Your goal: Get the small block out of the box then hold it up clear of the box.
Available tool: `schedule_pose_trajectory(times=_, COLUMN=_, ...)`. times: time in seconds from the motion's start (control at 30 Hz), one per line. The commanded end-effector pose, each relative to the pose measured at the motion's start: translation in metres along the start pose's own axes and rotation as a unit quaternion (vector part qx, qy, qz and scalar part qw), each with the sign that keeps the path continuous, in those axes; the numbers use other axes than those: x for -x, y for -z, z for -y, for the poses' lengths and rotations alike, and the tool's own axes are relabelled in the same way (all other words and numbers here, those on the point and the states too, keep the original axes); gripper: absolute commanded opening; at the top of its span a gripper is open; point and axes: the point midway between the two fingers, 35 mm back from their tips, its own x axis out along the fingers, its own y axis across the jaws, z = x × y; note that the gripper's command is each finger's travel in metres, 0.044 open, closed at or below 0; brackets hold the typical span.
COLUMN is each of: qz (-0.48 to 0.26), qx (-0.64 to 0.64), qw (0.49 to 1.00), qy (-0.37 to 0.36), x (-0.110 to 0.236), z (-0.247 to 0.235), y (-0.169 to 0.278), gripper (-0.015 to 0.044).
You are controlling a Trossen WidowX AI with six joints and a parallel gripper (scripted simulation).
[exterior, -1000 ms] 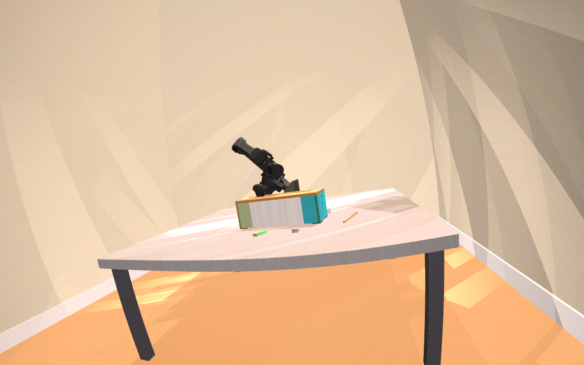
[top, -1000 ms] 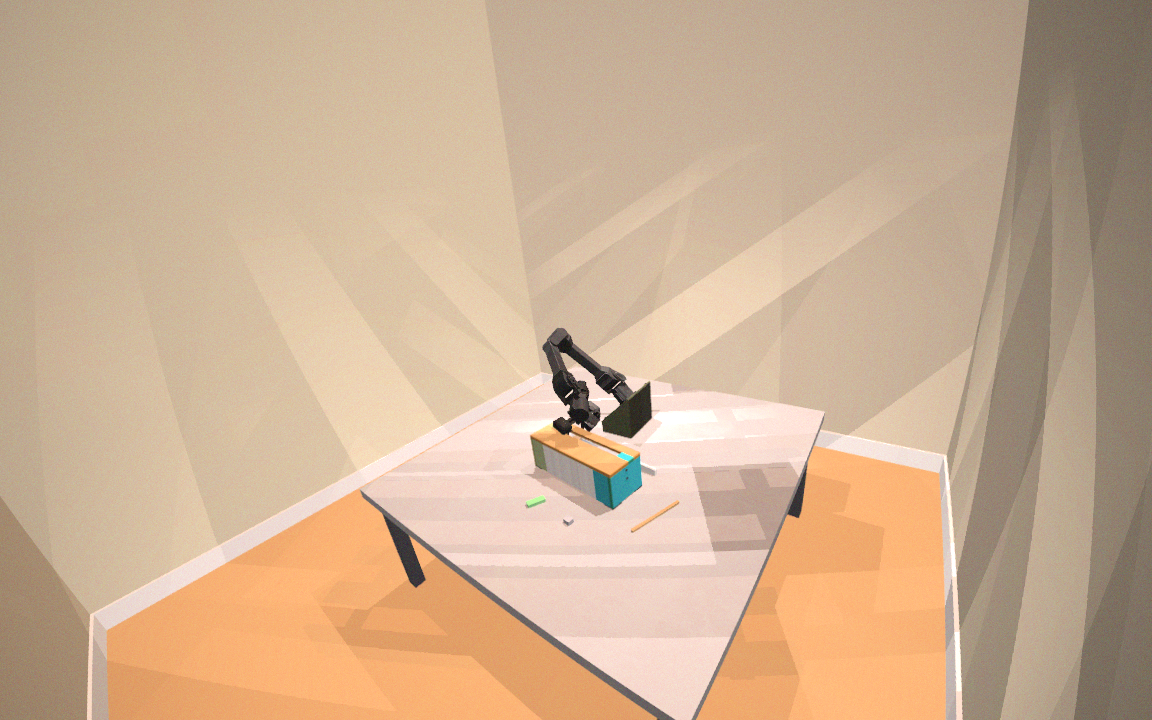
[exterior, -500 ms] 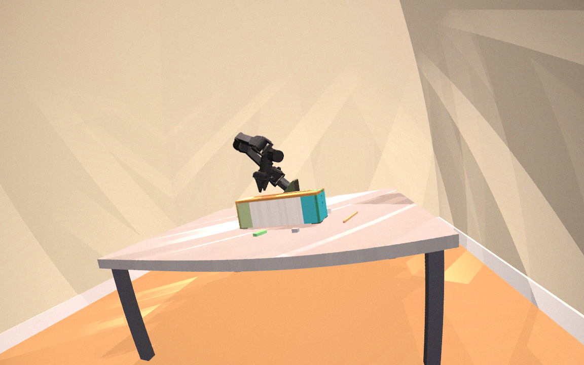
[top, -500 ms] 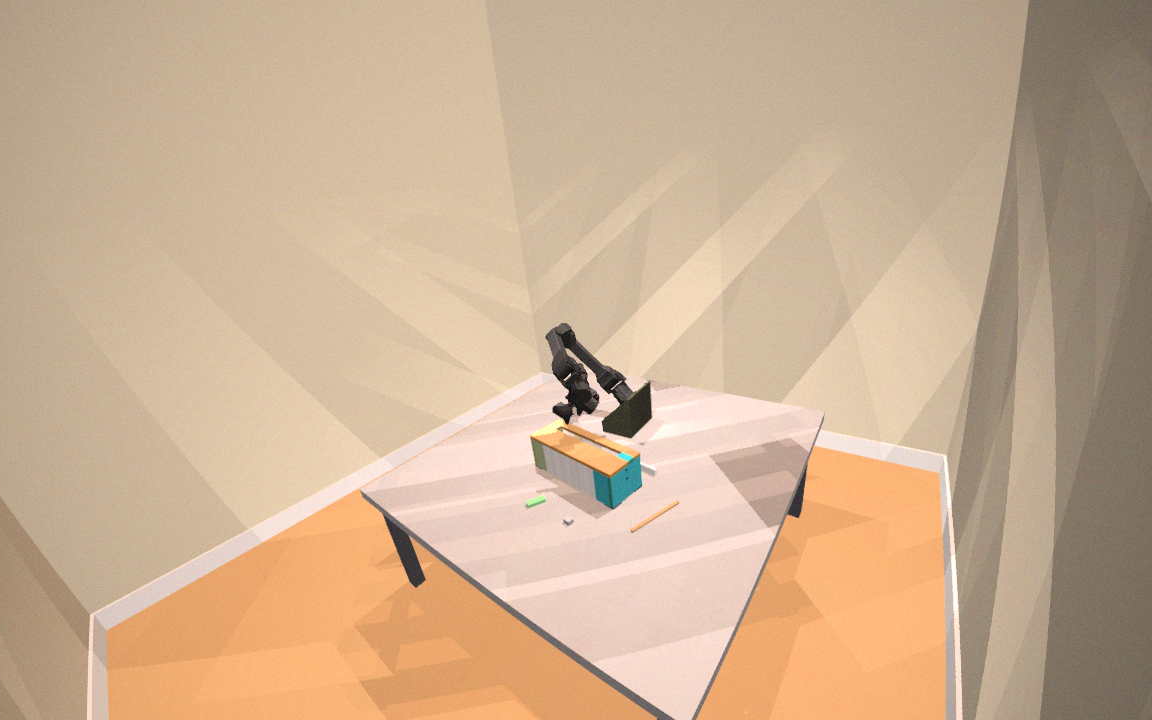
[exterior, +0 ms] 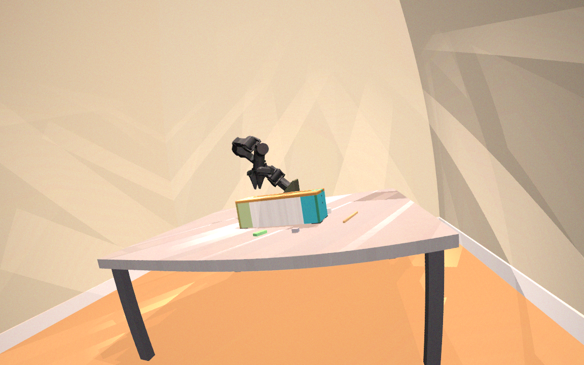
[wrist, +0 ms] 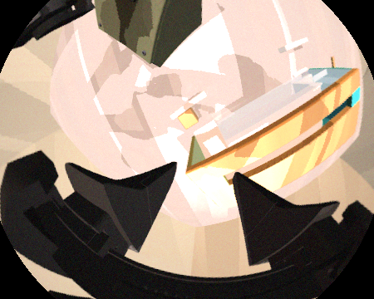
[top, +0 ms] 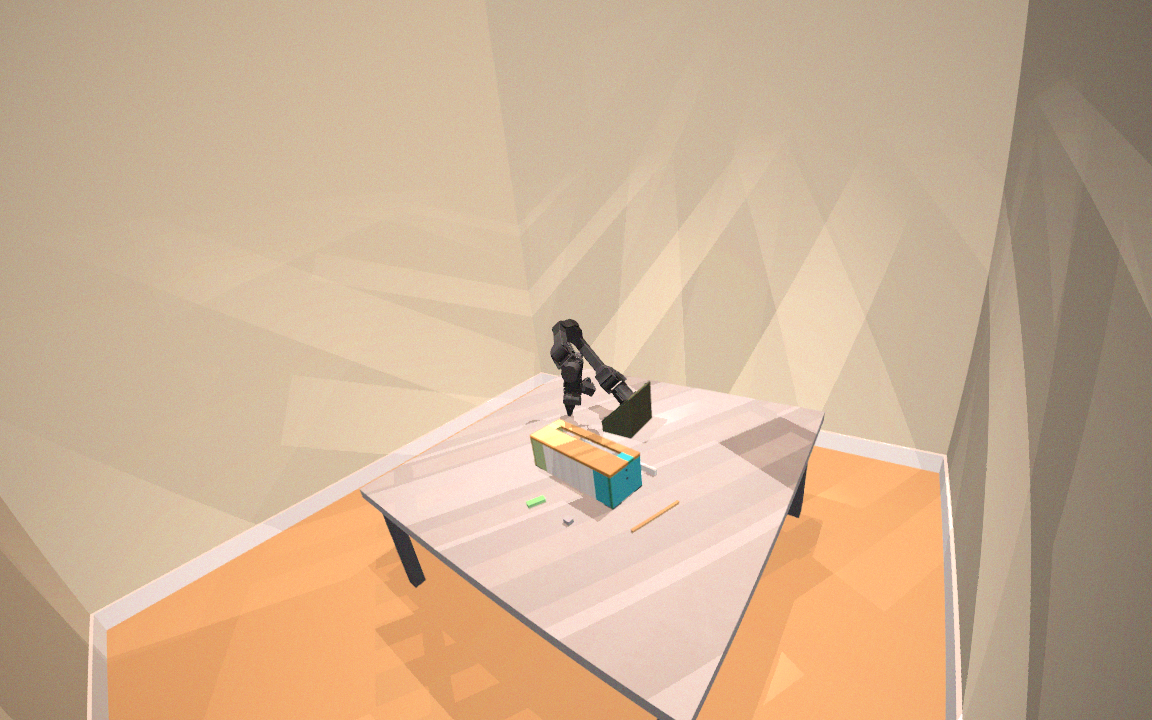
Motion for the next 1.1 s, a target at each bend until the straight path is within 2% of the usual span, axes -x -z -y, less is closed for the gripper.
schedule_pose_trajectory(times=0.0, qz=-0.04, qx=0.242, qw=0.967, qy=0.076, x=0.002, z=-0.024, y=-0.002, gripper=0.0285)
schedule_pose_trajectory(times=0.13, qz=-0.077, qx=0.344, qw=0.931, qy=0.098, x=0.002, z=-0.032, y=-0.003, gripper=0.0285)
schedule_pose_trajectory(times=0.6, qz=-0.078, qx=0.341, qw=0.932, qy=0.099, x=0.001, z=-0.033, y=-0.003, gripper=0.0285)
schedule_pose_trajectory(times=0.73, qz=-0.052, qx=0.165, qw=0.979, qy=0.111, x=-0.006, z=-0.033, y=-0.005, gripper=0.0285)
schedule_pose_trajectory(times=0.83, qz=-0.028, qx=0.001, qw=0.993, qy=0.116, x=-0.012, z=-0.033, y=-0.006, gripper=0.0285)
schedule_pose_trajectory(times=0.93, qz=-0.004, qx=-0.164, qw=0.98, qy=0.117, x=-0.019, z=-0.034, y=-0.008, gripper=0.0285)
schedule_pose_trajectory(times=1.07, qz=0.026, qx=-0.375, qw=0.92, qy=0.112, x=-0.027, z=-0.034, y=-0.009, gripper=0.0285)
